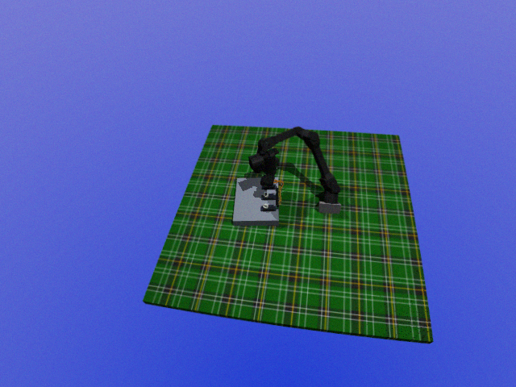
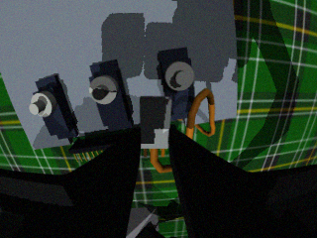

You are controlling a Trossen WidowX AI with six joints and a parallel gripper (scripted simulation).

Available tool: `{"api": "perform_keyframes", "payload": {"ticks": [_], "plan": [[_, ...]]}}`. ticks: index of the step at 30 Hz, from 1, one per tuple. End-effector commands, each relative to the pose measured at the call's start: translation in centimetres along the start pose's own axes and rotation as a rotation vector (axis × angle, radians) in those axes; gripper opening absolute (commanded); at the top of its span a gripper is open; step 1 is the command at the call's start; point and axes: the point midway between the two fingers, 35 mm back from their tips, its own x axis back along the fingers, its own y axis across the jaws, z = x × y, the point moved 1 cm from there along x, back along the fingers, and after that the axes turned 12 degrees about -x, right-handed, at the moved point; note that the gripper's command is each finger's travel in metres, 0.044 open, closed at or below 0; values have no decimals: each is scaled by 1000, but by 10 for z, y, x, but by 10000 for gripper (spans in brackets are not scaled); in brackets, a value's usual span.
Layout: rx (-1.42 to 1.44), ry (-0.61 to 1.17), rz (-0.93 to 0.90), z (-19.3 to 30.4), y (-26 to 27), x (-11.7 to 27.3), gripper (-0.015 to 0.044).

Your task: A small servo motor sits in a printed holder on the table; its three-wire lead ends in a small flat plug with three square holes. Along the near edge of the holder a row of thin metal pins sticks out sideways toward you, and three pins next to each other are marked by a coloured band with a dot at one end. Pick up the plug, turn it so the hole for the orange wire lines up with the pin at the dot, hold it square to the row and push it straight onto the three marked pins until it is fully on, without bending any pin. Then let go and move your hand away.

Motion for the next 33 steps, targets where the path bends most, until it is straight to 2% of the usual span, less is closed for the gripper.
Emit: {"api": "perform_keyframes", "payload": {"ticks": [1, 27, 33], "plan": [[37, 7, 1, 15, -7, -1, 0], [199, 20, 10, 104, -57, -17, 0], [203, 20, 10, 106, -58, -25, 0]]}}
